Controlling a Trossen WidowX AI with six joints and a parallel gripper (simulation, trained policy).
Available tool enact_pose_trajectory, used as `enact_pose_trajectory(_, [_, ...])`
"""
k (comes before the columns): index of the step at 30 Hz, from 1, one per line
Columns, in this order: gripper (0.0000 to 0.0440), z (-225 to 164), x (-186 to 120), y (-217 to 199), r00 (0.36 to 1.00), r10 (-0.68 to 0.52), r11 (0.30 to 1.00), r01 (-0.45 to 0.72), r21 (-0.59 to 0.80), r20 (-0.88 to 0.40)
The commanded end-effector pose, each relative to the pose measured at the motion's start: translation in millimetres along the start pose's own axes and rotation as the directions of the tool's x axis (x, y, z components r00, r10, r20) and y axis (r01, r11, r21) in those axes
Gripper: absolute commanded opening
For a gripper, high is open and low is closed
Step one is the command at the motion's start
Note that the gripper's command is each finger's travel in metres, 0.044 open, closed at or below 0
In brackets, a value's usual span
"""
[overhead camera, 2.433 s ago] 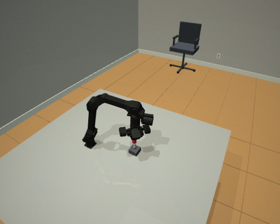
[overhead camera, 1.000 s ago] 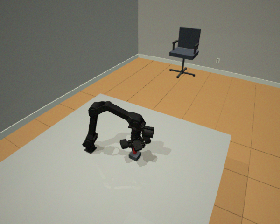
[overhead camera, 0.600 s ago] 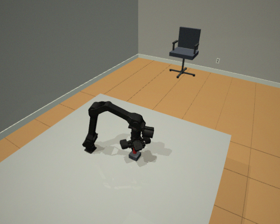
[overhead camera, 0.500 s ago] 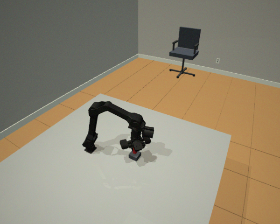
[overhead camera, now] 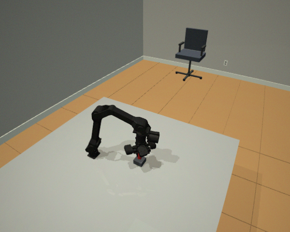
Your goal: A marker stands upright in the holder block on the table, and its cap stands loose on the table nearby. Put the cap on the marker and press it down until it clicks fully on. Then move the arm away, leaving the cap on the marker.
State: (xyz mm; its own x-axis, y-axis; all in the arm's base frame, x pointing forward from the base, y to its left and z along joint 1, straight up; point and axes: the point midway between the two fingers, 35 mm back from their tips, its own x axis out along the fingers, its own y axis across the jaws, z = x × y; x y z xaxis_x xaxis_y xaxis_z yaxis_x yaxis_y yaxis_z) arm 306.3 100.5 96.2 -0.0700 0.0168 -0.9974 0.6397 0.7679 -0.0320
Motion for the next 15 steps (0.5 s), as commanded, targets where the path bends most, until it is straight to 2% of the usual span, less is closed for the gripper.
enact_pose_trajectory(1, [0.0124, 4.5, 16.0, -9.2, 0.998, -0.058, 0.998, 0.058, 0.008, -0.004])
enact_pose_trajectory(5, [0.0131, 5.3, 17.2, -9.6, 0.998, -0.058, 0.998, 0.058, -0.006, -0.001])
enact_pose_trajectory(9, [0.0171, -0.7, 19.1, -15.0, 0.997, -0.071, 0.997, 0.070, -0.012, -0.025])
enact_pose_trajectory(11, [0.0205, -3.1, 18.8, -17.1, 0.997, -0.072, 0.997, 0.072, -0.015, -0.032])
enact_pose_trajectory(15, [0.0306, -5.6, 17.9, -18.4, 0.997, -0.065, 0.998, 0.064, -0.018, -0.036])
